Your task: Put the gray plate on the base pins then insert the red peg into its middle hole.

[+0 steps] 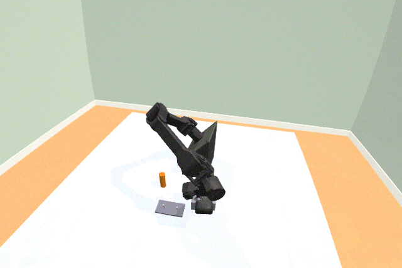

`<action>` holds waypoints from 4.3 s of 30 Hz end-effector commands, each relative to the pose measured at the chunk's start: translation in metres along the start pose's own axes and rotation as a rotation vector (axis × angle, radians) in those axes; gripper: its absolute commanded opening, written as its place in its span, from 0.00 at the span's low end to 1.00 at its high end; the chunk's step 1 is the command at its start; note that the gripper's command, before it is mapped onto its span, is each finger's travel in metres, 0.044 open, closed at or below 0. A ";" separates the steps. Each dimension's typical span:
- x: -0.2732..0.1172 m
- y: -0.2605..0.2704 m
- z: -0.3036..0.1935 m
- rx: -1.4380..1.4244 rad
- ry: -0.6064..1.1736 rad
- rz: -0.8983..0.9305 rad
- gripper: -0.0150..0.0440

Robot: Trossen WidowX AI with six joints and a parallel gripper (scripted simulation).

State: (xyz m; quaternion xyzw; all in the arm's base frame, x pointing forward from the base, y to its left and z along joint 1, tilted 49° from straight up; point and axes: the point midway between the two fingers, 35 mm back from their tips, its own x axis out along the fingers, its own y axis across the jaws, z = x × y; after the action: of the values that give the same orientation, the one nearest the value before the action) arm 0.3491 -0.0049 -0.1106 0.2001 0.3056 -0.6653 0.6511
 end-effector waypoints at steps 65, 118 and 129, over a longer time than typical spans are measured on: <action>-0.010 -0.009 0.112 0.085 0.008 0.005 0.25; 0.023 -0.020 0.141 0.106 -0.007 -0.002 0.25; 0.035 -0.020 0.142 0.106 -0.007 -0.002 0.25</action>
State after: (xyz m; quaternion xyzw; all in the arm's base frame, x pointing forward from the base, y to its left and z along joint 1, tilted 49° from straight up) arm 0.3489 -0.1225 -0.0235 0.2377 0.2660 -0.6803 0.6403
